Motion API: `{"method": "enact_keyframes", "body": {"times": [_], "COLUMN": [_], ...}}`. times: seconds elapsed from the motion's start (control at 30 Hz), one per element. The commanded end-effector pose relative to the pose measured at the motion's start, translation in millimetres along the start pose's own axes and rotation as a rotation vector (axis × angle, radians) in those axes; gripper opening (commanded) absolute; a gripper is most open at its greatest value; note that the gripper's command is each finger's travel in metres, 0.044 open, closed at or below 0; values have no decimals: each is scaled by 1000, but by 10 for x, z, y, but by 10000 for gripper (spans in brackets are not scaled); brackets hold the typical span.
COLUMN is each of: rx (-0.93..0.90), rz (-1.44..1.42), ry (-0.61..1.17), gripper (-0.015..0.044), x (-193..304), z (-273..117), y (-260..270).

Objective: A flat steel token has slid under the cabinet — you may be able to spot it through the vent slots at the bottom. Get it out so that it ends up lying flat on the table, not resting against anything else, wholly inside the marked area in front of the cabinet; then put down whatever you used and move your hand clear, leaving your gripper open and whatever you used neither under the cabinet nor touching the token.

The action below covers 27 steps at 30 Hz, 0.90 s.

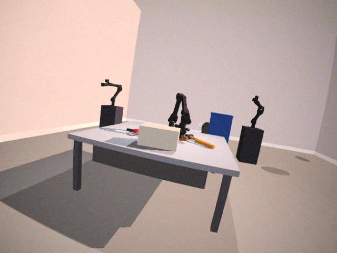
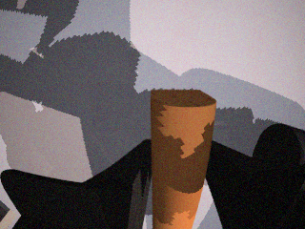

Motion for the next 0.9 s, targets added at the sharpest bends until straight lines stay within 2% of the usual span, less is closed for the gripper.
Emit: {"method": "enact_keyframes", "body": {"times": [0.0,0.4,0.87], "rx": [6,5,5], "rz": [-48,-145,-65], "ry": [2,2,2], "gripper": [0,0,0], "x": [6,6,24], "z": [-1,-1,-1], "y": [-8,-9,-30]}}
Point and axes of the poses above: the point midway between the two fingers, 35 mm back from their tips, its own z axis out along the fingers, its own y axis across the jaws, x = y × z, the point moved 10 cm from there along -z, back along the fingers, and after that the axes turned 11 degrees about z, right-handed, at the moved point
